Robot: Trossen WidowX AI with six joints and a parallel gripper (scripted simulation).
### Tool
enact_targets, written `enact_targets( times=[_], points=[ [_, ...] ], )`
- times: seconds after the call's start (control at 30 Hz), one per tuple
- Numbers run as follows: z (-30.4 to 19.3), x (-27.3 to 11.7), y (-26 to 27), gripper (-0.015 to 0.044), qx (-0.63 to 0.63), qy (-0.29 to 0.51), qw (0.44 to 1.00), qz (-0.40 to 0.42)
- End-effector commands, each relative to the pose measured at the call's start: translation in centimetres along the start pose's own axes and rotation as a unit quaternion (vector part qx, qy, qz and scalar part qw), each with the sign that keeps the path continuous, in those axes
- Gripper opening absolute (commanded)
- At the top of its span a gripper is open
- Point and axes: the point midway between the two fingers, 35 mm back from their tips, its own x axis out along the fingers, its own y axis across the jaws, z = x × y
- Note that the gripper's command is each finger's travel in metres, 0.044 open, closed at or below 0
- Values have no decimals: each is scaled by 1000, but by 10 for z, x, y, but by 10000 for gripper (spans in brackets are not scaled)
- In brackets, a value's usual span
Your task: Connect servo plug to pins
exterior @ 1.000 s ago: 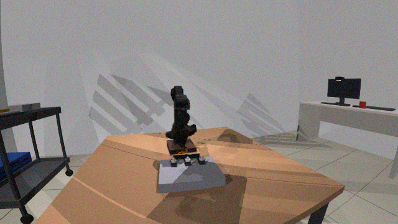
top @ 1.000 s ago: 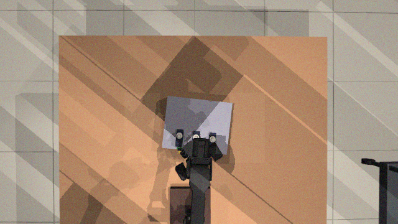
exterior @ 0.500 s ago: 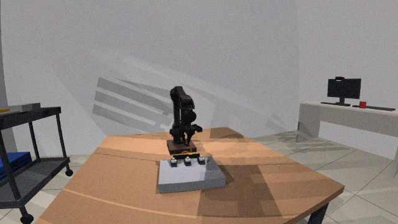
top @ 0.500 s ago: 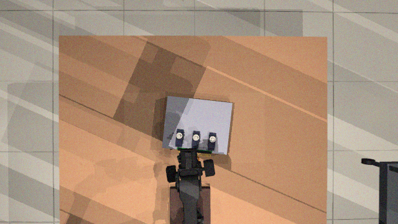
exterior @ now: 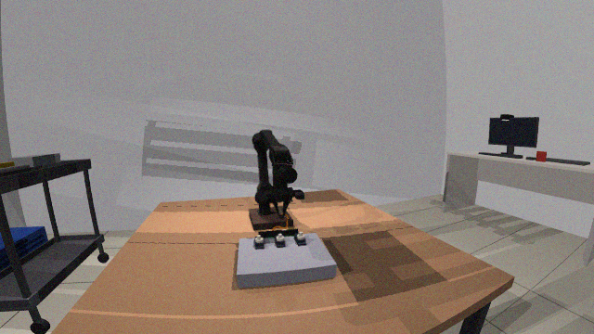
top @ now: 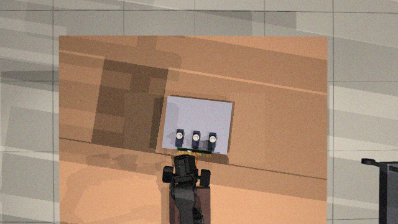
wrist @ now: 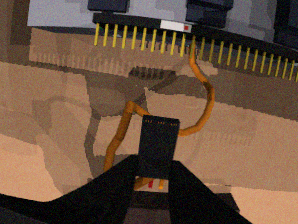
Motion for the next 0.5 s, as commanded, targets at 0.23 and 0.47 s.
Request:
enact_targets(
  times=[0.23, 0.47],
  points=[
    [-4, 34, -1, 0, 7, 5, 1000, -4],
    [13, 32, -2, 0, 7, 4, 1000, -4]
  ],
)
